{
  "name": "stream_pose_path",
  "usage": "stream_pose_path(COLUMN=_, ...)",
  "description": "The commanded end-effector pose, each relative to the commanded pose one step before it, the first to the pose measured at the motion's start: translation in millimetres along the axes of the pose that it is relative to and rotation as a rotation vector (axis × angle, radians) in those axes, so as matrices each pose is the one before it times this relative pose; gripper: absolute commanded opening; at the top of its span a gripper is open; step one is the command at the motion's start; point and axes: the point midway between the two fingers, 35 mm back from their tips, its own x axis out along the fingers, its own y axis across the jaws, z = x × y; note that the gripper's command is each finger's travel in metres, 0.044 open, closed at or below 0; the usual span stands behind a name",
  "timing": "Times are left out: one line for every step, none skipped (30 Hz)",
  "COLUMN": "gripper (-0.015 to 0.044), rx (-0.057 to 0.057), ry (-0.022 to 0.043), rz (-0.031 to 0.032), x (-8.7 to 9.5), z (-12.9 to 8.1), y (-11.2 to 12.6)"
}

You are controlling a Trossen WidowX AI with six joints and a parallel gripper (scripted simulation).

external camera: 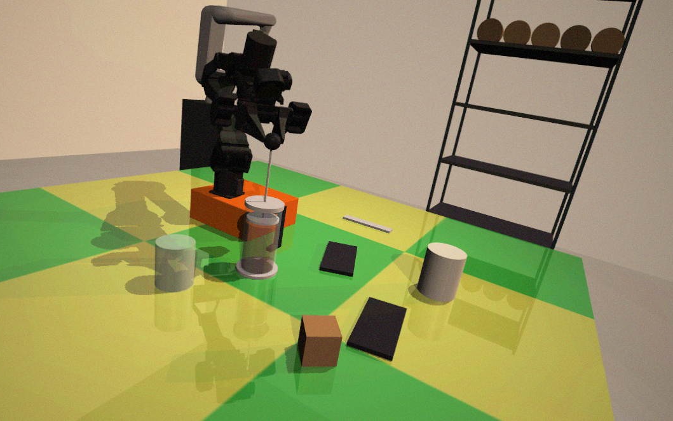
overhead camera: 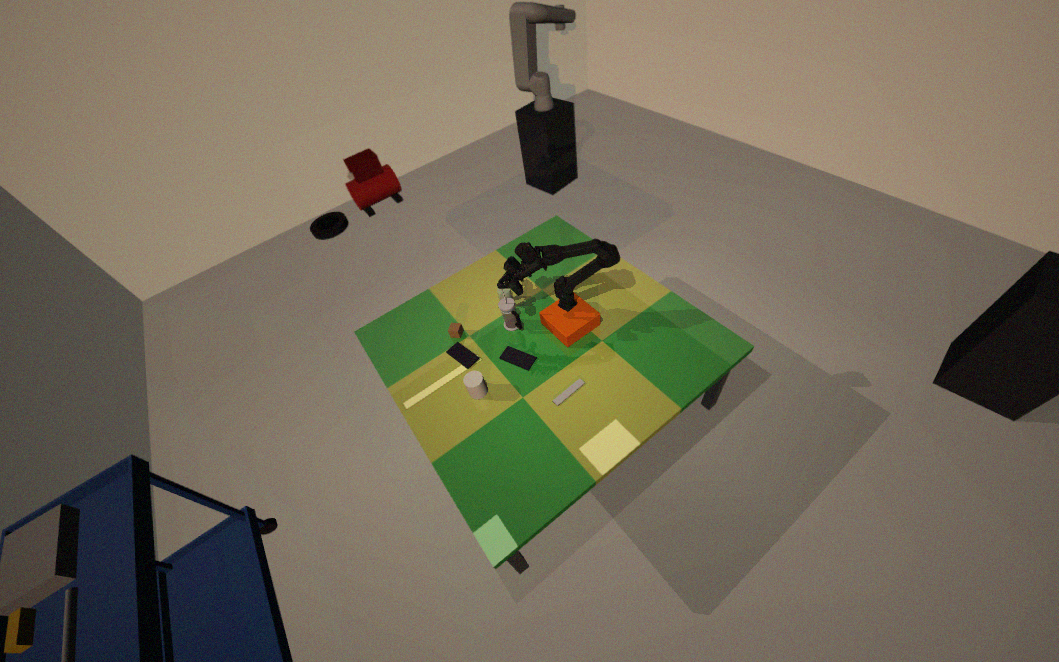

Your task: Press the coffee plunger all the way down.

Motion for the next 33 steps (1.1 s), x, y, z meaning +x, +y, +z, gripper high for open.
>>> stream_pose_path(gripper=0.0126, rx=0.0003, ry=0.04359, rz=-0.00177, x=9.80, z=-20.45, y=-0.27)
stream_pose_path(gripper=0.0126, rx=0.0000, ry=-0.00002, rz=0.00000, x=0.99, z=-1.29, y=0.00)
stream_pose_path(gripper=0.0126, rx=0.0000, ry=-0.00002, rz=0.00000, x=0.99, z=-1.29, y=0.00)
stream_pose_path(gripper=0.0126, rx=0.0000, ry=-0.00002, rz=0.00000, x=0.99, z=-1.29, y=0.00)
stream_pose_path(gripper=0.0126, rx=0.0000, ry=-0.00002, rz=0.00000, x=1.00, z=-1.30, y=0.00)
stream_pose_path(gripper=0.0126, rx=0.0000, ry=-0.00002, rz=0.00000, x=1.00, z=-1.30, y=0.00)
stream_pose_path(gripper=0.0126, rx=0.0000, ry=-0.00002, rz=0.00000, x=1.00, z=-1.30, y=0.00)
stream_pose_path(gripper=0.0126, rx=0.0000, ry=-0.00002, rz=0.00000, x=1.00, z=-1.31, y=0.00)
stream_pose_path(gripper=0.0126, rx=0.0000, ry=-0.00002, rz=0.00000, x=1.00, z=-1.31, y=0.00)
stream_pose_path(gripper=0.0126, rx=0.0000, ry=-0.00002, rz=0.00000, x=1.00, z=-1.31, y=0.00)
stream_pose_path(gripper=0.0126, rx=0.0000, ry=-0.00002, rz=0.00000, x=1.00, z=-1.31, y=0.01)
stream_pose_path(gripper=0.0126, rx=0.0000, ry=-0.00002, rz=0.00000, x=1.00, z=-1.32, y=0.01)
stream_pose_path(gripper=0.0126, rx=0.0000, ry=-0.00002, rz=0.00000, x=1.00, z=-1.32, y=0.01)
stream_pose_path(gripper=0.0126, rx=0.0000, ry=-0.00002, rz=0.00000, x=1.00, z=-1.32, y=0.01)
stream_pose_path(gripper=0.0126, rx=0.0000, ry=-0.00002, rz=0.00000, x=1.00, z=-1.32, y=0.01)
stream_pose_path(gripper=0.0126, rx=0.0000, ry=-0.00002, rz=0.00000, x=0.99, z=-1.32, y=0.01)
stream_pose_path(gripper=0.0126, rx=0.0000, ry=-0.00002, rz=0.00000, x=0.99, z=-1.33, y=0.01)
stream_pose_path(gripper=0.0126, rx=0.0000, ry=-0.00002, rz=0.00000, x=0.99, z=-1.33, y=0.01)
stream_pose_path(gripper=0.0126, rx=0.0000, ry=-0.00002, rz=0.00000, x=0.99, z=-1.33, y=0.01)
stream_pose_path(gripper=0.0126, rx=0.0000, ry=-0.00002, rz=0.00000, x=0.99, z=-1.33, y=0.01)
stream_pose_path(gripper=0.0126, rx=0.0000, ry=-0.00002, rz=0.00000, x=1.00, z=-1.32, y=0.01)
stream_pose_path(gripper=0.0126, rx=0.0000, ry=-0.00002, rz=0.00000, x=1.00, z=-1.31, y=0.01)
stream_pose_path(gripper=0.0126, rx=0.0000, ry=-0.00002, rz=0.00000, x=1.01, z=-1.31, y=0.01)
stream_pose_path(gripper=0.0126, rx=0.0000, ry=-0.00002, rz=0.00000, x=1.01, z=-1.30, y=0.01)
stream_pose_path(gripper=0.0126, rx=0.0000, ry=-0.00002, rz=0.00000, x=1.02, z=-1.30, y=0.02)
stream_pose_path(gripper=0.0126, rx=0.0000, ry=-0.00002, rz=0.00000, x=1.02, z=-1.29, y=0.02)
stream_pose_path(gripper=0.0126, rx=0.0000, ry=-0.00002, rz=0.00000, x=1.03, z=-1.29, y=0.02)
stream_pose_path(gripper=0.0126, rx=0.0000, ry=-0.00002, rz=0.00000, x=1.04, z=-1.28, y=0.02)
stream_pose_path(gripper=0.0126, rx=0.0000, ry=-0.00002, rz=0.00000, x=1.05, z=-1.27, y=0.02)
stream_pose_path(gripper=0.0126, rx=0.0000, ry=-0.00002, rz=0.00000, x=1.06, z=-1.26, y=0.02)
stream_pose_path(gripper=0.0126, rx=0.0000, ry=-0.00002, rz=0.00000, x=1.08, z=-1.25, y=0.02)
stream_pose_path(gripper=0.0126, rx=0.0000, ry=-0.00002, rz=0.00000, x=1.09, z=-1.23, y=0.03)
stream_pose_path(gripper=0.0126, rx=0.0000, ry=-0.00002, rz=0.00000, x=1.12, z=-1.21, y=0.03)
